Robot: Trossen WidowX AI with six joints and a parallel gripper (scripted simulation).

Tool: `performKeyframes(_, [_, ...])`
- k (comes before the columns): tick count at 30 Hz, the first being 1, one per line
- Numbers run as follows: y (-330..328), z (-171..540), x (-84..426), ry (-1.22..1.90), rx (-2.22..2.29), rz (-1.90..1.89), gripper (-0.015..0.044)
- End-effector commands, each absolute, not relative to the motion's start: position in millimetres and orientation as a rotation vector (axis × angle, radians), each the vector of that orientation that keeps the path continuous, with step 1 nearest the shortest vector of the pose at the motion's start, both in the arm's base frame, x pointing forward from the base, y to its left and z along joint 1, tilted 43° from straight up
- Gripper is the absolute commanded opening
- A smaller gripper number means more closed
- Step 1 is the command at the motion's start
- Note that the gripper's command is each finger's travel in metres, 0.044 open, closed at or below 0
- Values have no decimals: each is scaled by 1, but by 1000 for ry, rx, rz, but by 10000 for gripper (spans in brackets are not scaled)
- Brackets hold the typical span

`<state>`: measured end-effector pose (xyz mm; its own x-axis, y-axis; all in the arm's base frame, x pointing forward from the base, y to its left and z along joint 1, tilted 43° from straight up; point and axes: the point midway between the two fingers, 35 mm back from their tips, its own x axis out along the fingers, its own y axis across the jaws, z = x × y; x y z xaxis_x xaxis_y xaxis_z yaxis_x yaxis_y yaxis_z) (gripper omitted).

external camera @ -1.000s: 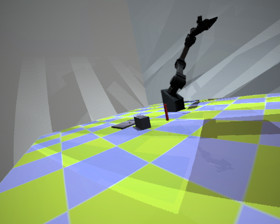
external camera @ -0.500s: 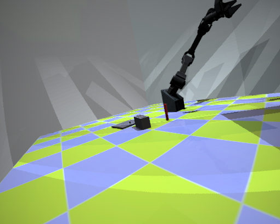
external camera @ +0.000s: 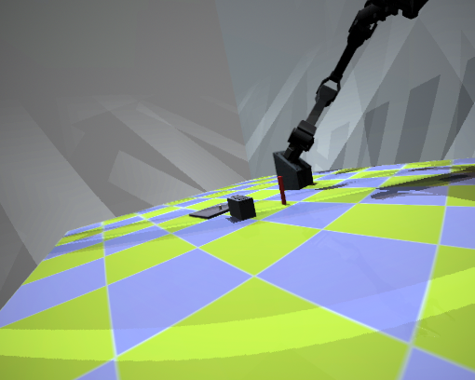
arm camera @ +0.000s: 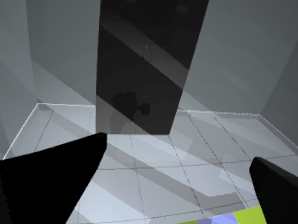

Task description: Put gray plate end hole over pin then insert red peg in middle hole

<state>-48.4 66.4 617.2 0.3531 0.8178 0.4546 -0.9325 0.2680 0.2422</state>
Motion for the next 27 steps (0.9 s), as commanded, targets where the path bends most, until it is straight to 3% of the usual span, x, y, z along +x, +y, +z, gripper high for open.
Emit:
performKeyframes(1, [99,603,16,-164,402,1100,440])
performKeyframes(14, [147,526,193,111,145,868,440])
performKeyframes(27, [135,407,315,375,-204,795,440])
